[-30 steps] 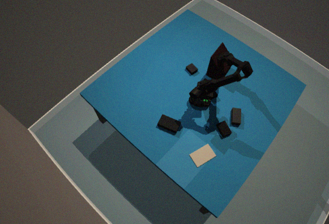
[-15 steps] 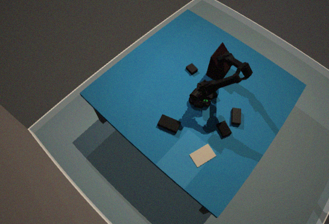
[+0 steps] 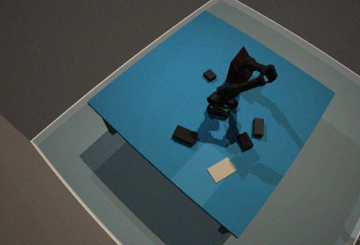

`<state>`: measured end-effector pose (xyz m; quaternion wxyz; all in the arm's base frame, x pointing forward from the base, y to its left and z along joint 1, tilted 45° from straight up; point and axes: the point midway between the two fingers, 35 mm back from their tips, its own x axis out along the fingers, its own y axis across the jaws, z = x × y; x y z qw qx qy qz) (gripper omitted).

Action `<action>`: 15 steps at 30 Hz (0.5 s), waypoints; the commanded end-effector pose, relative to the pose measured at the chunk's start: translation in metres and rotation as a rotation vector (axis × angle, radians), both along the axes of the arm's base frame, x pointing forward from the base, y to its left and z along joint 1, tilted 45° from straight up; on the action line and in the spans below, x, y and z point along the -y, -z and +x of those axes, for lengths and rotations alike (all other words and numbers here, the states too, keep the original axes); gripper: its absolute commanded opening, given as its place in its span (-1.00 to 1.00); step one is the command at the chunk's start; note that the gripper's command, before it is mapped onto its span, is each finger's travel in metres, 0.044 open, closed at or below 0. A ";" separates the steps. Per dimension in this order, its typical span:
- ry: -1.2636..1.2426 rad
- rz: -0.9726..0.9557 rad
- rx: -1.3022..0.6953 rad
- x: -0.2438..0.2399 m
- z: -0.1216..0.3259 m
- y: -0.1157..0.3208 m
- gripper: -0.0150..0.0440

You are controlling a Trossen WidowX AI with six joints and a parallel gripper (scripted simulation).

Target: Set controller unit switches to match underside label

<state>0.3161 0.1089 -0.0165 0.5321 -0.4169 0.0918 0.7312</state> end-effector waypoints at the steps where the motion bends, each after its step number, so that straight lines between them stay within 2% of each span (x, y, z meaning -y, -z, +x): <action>1: -0.003 -0.004 -0.004 0.015 -0.006 0.011 -0.49; 15: -0.003 -0.004 -0.004 0.012 -0.010 0.027 -0.49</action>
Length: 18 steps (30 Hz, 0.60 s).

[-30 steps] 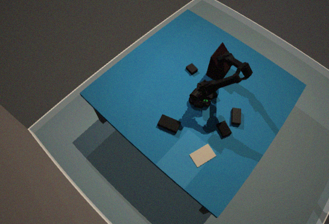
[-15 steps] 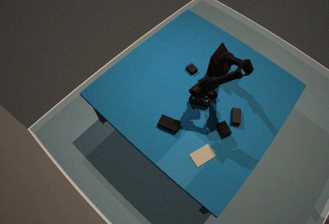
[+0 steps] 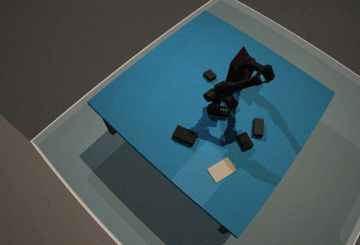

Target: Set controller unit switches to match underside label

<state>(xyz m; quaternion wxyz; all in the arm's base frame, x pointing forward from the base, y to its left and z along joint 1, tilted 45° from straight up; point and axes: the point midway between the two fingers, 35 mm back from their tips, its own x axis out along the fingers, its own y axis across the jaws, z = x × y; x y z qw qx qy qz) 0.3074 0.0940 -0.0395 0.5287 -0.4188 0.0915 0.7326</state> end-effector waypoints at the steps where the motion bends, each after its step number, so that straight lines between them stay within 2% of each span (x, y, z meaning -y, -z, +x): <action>1: 0.004 0.000 -0.005 -0.004 -0.001 0.005 -0.49; 18: 0.004 0.000 -0.005 -0.020 -0.003 0.022 -0.49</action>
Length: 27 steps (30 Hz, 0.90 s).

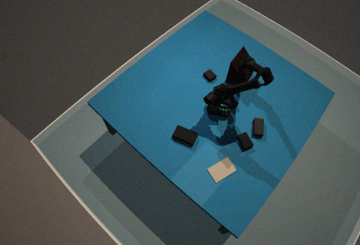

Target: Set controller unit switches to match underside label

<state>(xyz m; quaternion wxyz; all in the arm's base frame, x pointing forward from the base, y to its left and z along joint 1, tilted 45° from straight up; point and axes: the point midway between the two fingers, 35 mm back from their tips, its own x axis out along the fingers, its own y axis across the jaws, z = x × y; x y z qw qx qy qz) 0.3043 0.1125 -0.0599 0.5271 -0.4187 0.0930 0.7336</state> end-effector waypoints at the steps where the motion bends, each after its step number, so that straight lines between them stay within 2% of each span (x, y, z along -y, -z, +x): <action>1: 0.006 0.004 -0.002 -0.003 0.000 0.003 -0.49; 12: 0.002 0.001 -0.001 -0.004 -0.001 0.005 -0.49; 19: 0.006 0.002 -0.002 0.026 0.004 -0.026 -0.49; 23: 0.007 0.002 -0.002 0.024 0.003 -0.027 -0.49; 27: 0.010 0.004 -0.007 0.008 -0.004 -0.049 -0.49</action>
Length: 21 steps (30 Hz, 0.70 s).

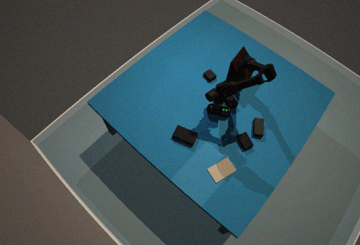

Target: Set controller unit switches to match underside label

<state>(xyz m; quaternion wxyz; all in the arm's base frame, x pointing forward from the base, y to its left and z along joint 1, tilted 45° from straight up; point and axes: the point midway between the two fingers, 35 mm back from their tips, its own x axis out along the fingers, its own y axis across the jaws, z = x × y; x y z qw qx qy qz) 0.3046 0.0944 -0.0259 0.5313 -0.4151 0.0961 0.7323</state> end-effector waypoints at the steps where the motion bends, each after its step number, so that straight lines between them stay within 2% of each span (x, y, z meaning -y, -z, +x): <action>1: 0.000 0.002 -0.001 -0.012 -0.005 -0.016 -0.49; 21: 0.000 0.000 0.000 -0.012 -0.003 -0.017 -0.49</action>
